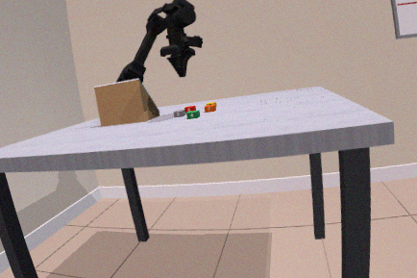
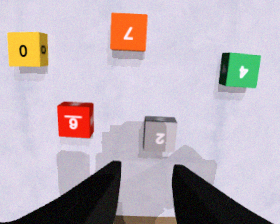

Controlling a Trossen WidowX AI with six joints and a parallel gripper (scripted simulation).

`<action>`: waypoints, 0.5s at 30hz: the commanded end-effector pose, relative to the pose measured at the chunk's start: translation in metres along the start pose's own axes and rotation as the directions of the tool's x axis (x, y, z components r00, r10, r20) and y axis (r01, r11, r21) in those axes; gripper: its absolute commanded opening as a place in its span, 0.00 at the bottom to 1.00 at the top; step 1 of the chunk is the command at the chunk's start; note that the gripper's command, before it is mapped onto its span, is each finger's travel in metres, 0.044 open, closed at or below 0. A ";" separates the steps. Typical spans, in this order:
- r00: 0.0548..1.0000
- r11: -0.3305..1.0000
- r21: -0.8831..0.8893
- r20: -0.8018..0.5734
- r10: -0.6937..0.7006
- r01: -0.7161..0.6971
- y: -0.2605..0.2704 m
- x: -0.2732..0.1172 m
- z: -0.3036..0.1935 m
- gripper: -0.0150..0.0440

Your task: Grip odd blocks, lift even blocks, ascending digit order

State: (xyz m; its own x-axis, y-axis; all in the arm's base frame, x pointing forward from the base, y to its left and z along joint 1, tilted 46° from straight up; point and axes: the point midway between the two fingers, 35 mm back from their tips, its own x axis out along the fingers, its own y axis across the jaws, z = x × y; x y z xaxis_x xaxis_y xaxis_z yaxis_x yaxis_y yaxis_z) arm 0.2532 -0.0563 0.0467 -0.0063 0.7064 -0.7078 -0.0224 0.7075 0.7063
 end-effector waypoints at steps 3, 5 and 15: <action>1.000 1.000 -0.014 -0.010 0.011 -0.011 -0.015 0.005 -0.017 0.46; 1.000 1.000 -0.013 -0.010 0.009 -0.010 -0.016 0.016 -0.016 0.55; 1.000 1.000 -0.015 -0.009 0.014 -0.014 -0.013 0.086 -0.018 0.93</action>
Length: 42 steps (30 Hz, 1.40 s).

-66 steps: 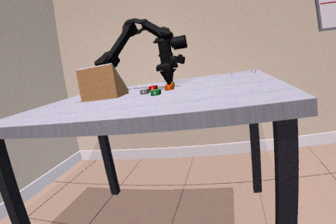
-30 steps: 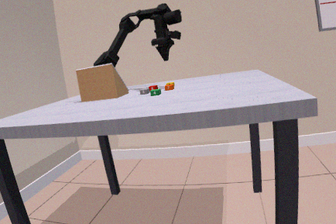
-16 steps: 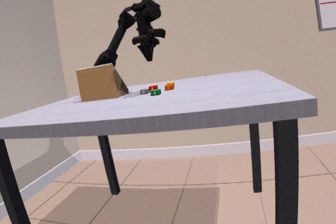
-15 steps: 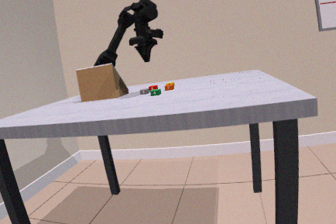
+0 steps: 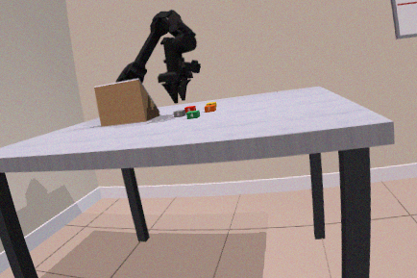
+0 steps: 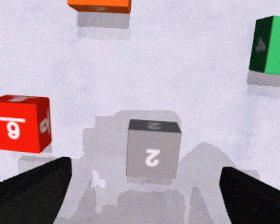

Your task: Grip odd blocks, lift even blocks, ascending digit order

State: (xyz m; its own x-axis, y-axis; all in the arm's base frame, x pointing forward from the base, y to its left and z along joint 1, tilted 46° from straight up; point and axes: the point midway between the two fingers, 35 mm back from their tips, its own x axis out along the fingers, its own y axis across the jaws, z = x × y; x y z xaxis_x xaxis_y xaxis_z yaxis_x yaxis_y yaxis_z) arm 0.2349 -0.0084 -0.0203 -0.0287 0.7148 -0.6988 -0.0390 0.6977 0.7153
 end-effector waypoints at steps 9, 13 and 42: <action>1.000 1.000 0.001 0.013 0.000 0.000 0.000 0.018 0.001 0.93; 1.000 1.000 0.001 0.013 0.001 -0.001 0.000 0.025 0.001 0.93; 1.000 1.000 0.002 0.013 0.003 -0.003 0.000 0.041 0.001 0.46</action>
